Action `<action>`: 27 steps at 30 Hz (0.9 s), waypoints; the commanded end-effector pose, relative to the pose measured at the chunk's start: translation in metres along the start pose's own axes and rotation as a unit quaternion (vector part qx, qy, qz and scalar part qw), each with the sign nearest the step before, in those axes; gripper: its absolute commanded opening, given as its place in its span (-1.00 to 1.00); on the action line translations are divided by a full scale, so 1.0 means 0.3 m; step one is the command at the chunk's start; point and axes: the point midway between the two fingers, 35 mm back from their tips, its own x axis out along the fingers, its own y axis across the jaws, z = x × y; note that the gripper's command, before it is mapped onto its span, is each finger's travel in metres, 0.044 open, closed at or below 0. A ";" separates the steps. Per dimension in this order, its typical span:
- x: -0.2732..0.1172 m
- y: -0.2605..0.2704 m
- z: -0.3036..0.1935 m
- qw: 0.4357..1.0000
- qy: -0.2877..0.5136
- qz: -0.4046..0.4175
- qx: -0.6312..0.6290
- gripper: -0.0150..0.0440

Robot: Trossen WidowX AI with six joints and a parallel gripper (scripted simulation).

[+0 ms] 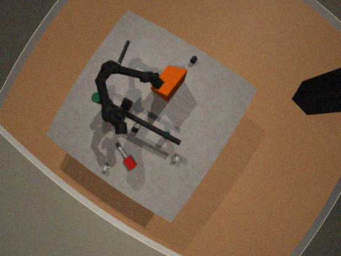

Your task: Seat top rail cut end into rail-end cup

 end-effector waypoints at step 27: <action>-0.291 -0.025 -0.084 0.997 0.035 0.062 -0.003 1.00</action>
